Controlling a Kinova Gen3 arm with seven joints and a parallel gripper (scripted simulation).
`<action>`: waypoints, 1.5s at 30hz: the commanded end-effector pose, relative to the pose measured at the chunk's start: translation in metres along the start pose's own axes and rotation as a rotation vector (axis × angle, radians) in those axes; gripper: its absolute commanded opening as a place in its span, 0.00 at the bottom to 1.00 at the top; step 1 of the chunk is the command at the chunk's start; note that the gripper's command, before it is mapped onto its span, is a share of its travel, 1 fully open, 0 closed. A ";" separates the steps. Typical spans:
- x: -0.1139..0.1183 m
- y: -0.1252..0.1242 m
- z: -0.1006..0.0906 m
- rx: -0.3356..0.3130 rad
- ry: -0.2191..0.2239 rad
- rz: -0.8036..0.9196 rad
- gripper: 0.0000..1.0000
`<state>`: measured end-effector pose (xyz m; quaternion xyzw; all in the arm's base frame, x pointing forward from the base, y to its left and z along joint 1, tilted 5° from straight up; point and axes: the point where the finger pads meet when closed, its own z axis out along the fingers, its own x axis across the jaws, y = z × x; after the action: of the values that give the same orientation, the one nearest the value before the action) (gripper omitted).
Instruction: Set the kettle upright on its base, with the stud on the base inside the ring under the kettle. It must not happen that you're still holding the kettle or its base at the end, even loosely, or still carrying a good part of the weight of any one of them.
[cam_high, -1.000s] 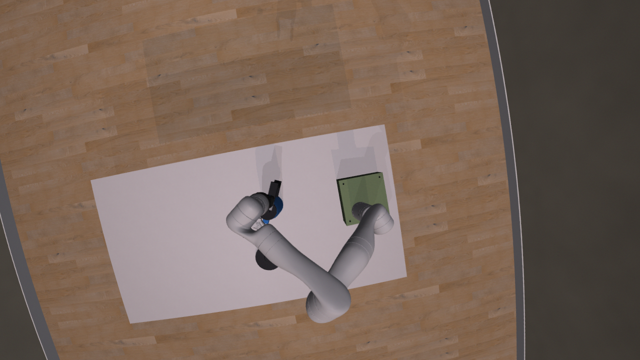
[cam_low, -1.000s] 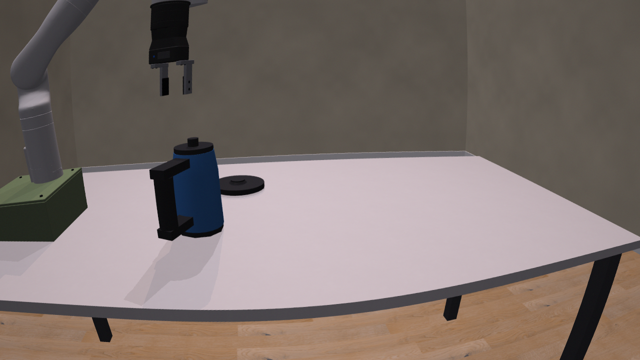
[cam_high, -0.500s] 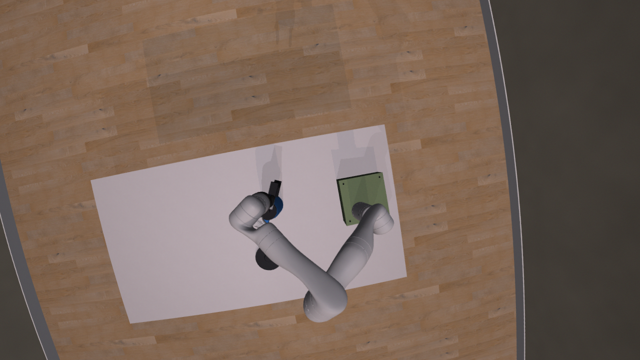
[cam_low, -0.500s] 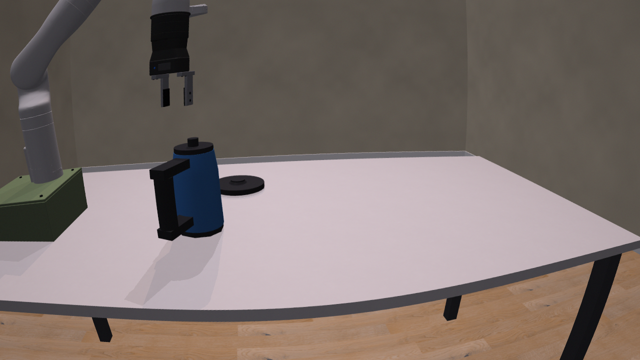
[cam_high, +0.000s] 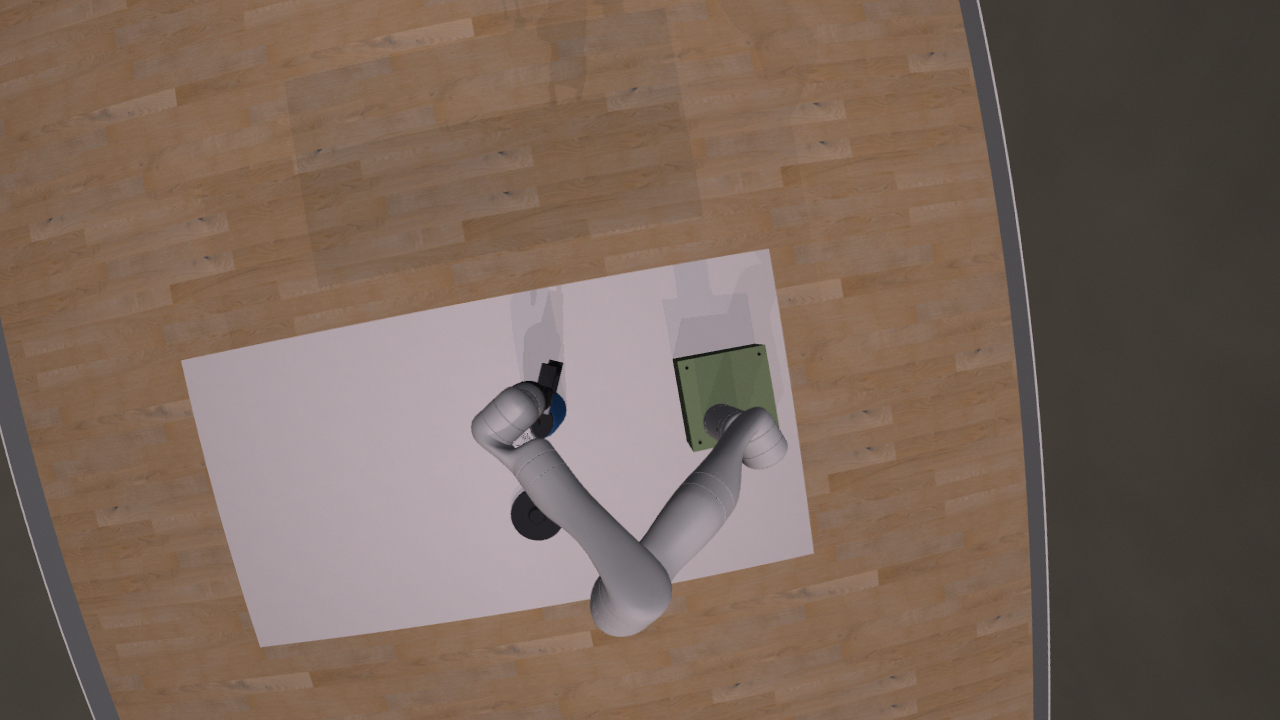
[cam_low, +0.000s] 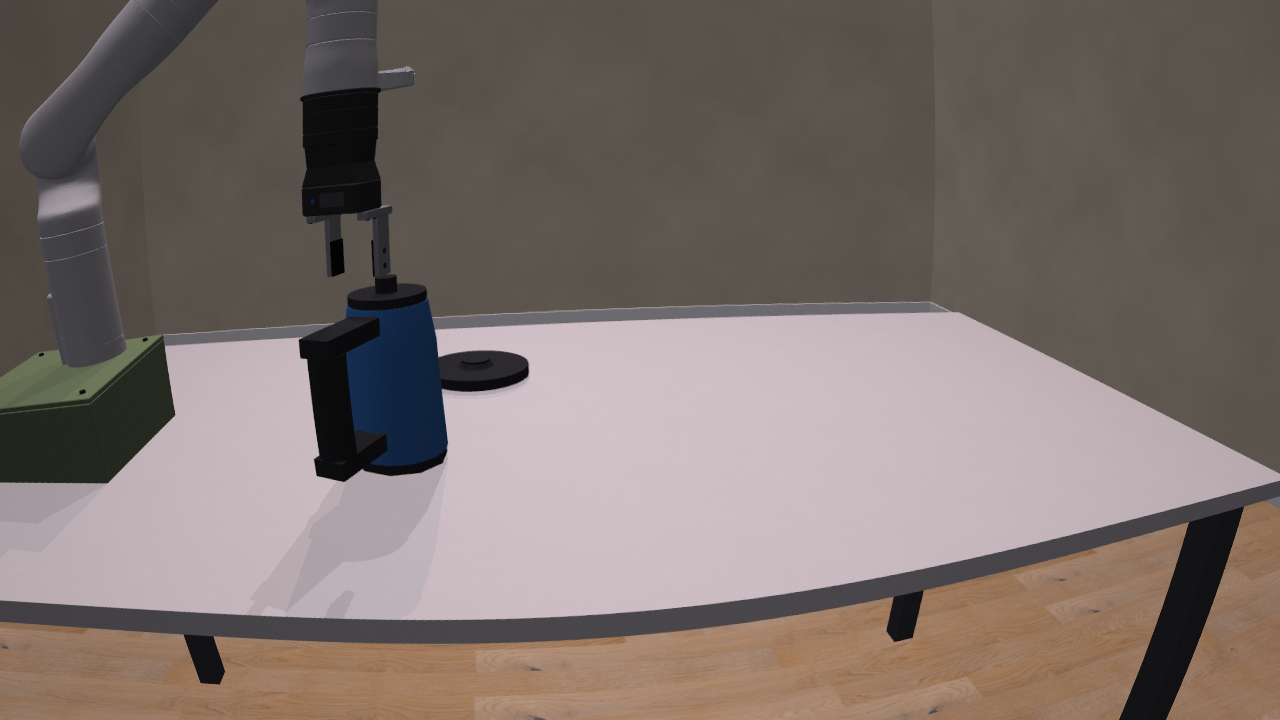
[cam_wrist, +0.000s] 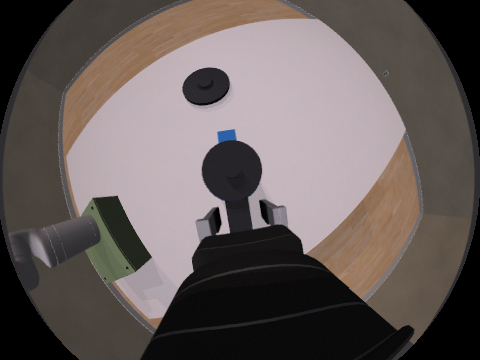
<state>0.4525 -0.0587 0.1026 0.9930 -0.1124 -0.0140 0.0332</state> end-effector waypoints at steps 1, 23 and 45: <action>-0.002 0.005 0.007 -0.007 -0.010 0.009 1.00; -0.003 0.005 0.036 -0.007 -0.010 0.009 1.00; -0.003 0.005 0.036 -0.007 -0.010 0.009 1.00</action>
<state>0.4471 -0.0649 0.0666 0.9923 -0.1167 -0.0203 0.0362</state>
